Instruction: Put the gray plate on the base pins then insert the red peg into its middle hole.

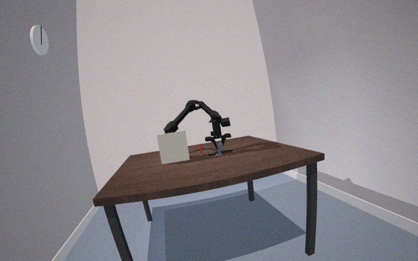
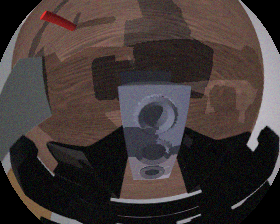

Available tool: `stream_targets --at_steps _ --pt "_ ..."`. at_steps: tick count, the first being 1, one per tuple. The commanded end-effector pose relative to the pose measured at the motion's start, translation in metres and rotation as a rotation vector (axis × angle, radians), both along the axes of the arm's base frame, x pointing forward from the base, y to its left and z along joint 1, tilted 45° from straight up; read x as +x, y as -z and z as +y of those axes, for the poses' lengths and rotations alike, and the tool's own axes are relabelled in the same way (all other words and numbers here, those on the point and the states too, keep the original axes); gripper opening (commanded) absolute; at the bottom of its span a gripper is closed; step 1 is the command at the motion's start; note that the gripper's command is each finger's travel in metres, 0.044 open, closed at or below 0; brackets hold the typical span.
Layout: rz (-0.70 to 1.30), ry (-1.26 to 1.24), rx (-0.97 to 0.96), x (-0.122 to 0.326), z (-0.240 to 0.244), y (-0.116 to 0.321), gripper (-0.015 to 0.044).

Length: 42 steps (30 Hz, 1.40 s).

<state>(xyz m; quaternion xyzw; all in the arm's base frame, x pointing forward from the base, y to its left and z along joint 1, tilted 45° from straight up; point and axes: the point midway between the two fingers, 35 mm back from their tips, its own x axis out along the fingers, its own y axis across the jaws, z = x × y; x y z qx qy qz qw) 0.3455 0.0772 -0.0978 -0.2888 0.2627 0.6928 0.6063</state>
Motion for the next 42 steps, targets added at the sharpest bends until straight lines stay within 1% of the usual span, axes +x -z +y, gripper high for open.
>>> stream_targets --at_steps 1,12,20,36,37,42 --pt "0.01 0.002 0.004 -0.003 0.004 0.005 0.0" --pt "0.01 0.002 0.005 -0.005 0.016 0.017 0.0" --pt "-0.001 -0.002 0.001 -0.002 0.014 0.013 0.0" --pt "-0.001 -0.002 0.001 -0.002 0.014 0.013 0.042" --pt "-0.001 -0.002 0.001 -0.002 0.014 0.013 0.044" --pt "-0.001 -0.002 0.001 -0.001 0.012 0.011 0.044"
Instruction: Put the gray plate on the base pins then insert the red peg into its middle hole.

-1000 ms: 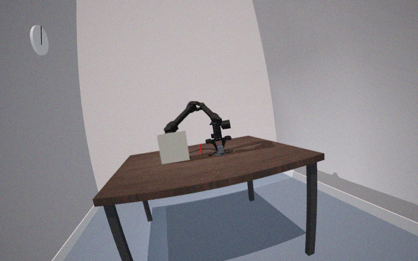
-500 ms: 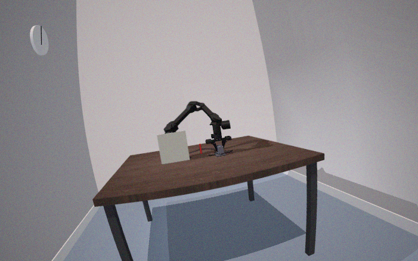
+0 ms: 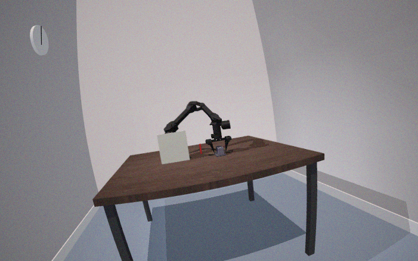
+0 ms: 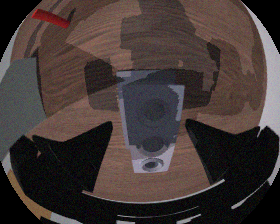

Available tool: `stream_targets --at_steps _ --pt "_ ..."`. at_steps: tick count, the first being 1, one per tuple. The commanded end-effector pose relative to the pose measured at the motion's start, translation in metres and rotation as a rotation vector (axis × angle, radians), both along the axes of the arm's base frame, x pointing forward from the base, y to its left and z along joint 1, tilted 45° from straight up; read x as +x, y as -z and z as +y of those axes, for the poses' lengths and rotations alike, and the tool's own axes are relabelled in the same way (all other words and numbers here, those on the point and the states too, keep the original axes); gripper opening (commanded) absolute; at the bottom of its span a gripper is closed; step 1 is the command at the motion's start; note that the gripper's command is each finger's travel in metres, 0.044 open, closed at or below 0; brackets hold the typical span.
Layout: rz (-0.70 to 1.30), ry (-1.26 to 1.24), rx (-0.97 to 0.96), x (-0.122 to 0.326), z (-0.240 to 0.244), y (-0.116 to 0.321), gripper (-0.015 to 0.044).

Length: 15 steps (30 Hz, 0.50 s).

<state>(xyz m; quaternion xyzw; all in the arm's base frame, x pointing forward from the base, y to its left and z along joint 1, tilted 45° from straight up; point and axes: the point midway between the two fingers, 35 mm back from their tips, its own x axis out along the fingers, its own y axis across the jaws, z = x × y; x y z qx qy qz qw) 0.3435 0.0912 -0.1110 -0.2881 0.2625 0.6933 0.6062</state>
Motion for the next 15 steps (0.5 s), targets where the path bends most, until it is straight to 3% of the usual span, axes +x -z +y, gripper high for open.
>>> stream_targets --at_steps 1,8,15 --pt "-0.002 0.0 -0.002 0.003 -0.007 -0.007 0.044" --pt "0.008 0.003 -0.002 0.013 -0.08 -0.081 0.044" --pt "0.018 0.013 -0.003 0.011 -0.084 -0.083 0.044"
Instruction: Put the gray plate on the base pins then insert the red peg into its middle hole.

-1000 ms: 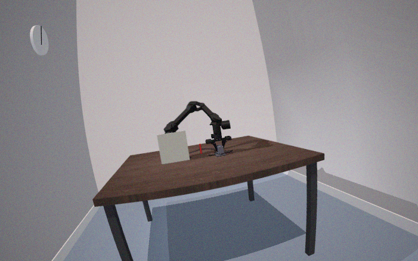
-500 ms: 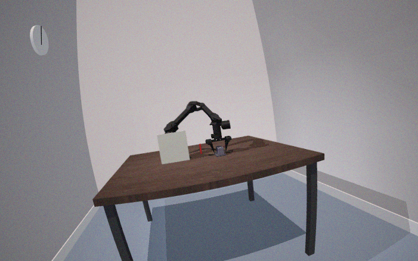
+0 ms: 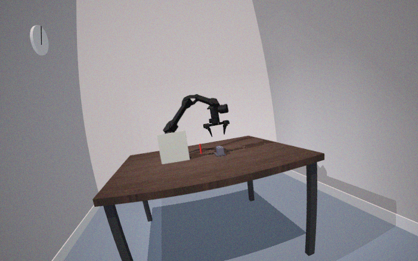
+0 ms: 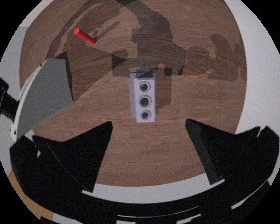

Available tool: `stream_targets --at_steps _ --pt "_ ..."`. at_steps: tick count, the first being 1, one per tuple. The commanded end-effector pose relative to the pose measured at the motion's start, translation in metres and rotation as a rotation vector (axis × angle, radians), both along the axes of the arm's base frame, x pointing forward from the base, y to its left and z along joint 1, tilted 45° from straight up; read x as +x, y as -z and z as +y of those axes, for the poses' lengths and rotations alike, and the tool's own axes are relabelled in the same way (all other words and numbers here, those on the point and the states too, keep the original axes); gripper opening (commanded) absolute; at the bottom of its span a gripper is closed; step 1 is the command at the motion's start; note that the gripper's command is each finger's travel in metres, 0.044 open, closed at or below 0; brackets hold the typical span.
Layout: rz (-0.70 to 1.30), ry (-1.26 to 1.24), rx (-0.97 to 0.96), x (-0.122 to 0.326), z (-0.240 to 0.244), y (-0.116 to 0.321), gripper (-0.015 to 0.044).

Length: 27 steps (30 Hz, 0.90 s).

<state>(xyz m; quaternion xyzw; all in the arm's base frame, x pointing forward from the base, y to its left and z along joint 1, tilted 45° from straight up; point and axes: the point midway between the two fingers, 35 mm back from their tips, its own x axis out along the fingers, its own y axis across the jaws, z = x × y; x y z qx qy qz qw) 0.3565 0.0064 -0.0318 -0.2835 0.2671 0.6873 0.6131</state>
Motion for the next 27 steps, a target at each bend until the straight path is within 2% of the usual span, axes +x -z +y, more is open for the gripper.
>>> stream_targets --at_steps 1,19,27 --pt "0.043 0.023 -0.007 -0.003 0.003 -0.007 0.044" --pt "1.112 1.143 -0.159 -0.078 0.074 -0.093 0.044" --pt "1.414 1.454 -0.199 -0.109 0.091 -0.109 0.044"
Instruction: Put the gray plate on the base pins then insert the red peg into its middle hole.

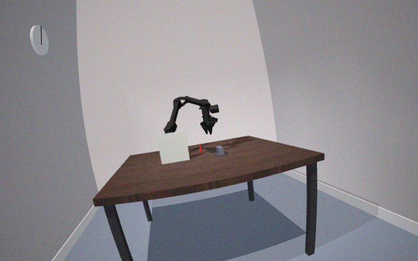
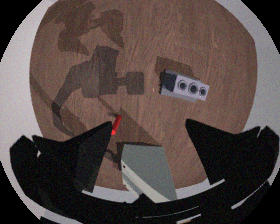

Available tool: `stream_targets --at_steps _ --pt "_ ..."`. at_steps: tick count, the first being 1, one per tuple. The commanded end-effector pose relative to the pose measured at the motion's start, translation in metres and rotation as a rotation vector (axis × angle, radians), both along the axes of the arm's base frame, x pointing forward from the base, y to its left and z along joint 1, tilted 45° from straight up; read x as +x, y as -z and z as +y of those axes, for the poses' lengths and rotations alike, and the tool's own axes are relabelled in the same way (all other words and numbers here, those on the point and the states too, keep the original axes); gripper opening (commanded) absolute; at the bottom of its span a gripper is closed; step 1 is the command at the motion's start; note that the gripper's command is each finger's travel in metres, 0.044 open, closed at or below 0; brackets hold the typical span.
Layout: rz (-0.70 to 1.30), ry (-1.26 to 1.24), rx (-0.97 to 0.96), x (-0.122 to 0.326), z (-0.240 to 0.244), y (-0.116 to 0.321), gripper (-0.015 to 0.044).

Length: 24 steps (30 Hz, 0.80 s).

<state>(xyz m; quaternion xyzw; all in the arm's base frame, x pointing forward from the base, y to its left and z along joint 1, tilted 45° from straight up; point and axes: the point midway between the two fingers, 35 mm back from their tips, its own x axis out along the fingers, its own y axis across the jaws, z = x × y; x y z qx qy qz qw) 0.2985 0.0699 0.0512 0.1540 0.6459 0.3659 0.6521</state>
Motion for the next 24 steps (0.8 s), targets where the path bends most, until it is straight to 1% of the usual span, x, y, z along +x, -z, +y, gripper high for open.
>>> stream_targets --at_steps 1,11,24 --pt "0.508 0.533 -0.06 -0.054 0.029 -0.028 0.044" --pt "0.859 0.895 -0.111 -0.086 0.043 -0.037 0.044" --pt "0.863 0.899 -0.111 -0.085 0.043 -0.037 0.044"
